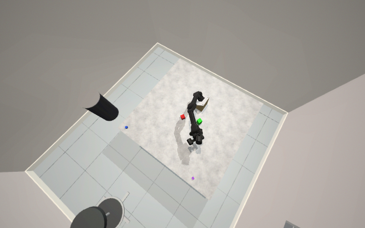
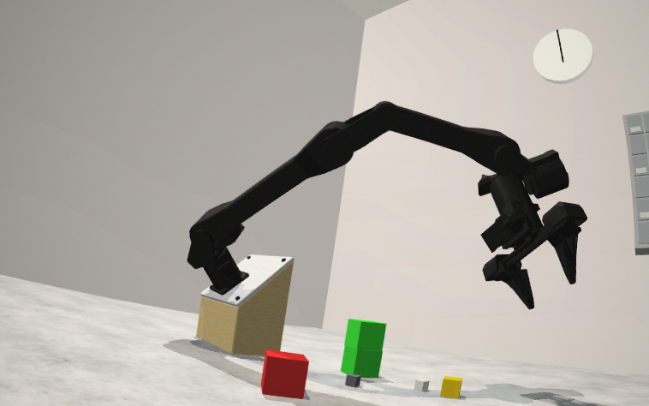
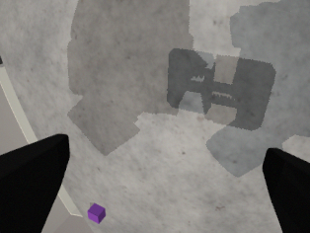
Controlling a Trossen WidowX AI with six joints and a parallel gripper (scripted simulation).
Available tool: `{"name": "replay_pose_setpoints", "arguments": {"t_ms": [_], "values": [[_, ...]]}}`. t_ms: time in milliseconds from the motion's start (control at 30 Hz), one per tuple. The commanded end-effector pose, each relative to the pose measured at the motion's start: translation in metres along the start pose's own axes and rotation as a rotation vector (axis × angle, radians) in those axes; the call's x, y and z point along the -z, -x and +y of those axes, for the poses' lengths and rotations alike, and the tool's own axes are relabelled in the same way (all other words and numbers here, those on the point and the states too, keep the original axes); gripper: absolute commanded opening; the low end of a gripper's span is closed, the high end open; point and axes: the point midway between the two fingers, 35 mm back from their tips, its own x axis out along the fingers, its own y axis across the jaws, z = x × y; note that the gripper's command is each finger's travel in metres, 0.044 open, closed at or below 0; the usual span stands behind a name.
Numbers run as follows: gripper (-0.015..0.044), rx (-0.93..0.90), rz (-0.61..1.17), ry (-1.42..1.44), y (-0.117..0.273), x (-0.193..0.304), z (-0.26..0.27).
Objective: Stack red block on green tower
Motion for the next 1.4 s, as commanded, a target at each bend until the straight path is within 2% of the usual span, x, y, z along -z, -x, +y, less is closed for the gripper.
{"name": "replay_pose_setpoints", "arguments": {"t_ms": [0, 33, 700, 1367], "values": [[0.0426, 0.002, -0.001, 0.006, 0.000, -0.001, 0.000], [0.0440, 0.006, -0.002, 0.023, 0.000, -0.004, 0.002], [0.0440, 0.213, -0.010, 0.668, 0.016, -0.152, 0.025], [0.0440, 0.419, 0.116, 1.255, 0.041, -0.297, -0.021]]}}
